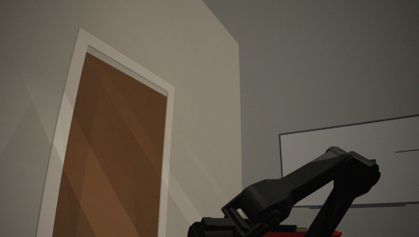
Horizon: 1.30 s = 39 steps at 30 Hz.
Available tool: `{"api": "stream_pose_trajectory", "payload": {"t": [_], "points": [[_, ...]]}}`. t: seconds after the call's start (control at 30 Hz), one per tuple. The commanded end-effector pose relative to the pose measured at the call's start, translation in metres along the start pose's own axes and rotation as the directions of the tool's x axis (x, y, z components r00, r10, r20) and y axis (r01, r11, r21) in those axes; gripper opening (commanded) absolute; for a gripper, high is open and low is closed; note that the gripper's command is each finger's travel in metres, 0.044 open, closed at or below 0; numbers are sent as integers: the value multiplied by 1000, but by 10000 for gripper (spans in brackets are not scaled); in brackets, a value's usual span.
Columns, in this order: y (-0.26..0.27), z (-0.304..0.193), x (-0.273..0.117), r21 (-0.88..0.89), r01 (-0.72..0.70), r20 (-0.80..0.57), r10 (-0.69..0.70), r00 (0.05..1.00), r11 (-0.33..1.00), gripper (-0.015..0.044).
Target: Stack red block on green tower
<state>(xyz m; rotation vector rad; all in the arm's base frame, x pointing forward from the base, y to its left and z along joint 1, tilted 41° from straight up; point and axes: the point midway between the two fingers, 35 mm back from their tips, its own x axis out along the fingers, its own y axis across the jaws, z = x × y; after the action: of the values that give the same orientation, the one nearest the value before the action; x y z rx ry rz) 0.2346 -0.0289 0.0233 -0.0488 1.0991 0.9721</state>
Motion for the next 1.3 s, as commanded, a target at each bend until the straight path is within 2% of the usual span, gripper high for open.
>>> {"api": "stream_pose_trajectory", "payload": {"t": [0.0,0.13,1.07,1.27], "points": [[1,1,14,6,-6,5,6,1000,1000,0],[2,1,25,6,-6,5,6,1000,1000,0],[1,1,23,6,-6,5,6,1000,1000,0],[2,0,25,2,-5,0,5,1000,1000,157]]}}
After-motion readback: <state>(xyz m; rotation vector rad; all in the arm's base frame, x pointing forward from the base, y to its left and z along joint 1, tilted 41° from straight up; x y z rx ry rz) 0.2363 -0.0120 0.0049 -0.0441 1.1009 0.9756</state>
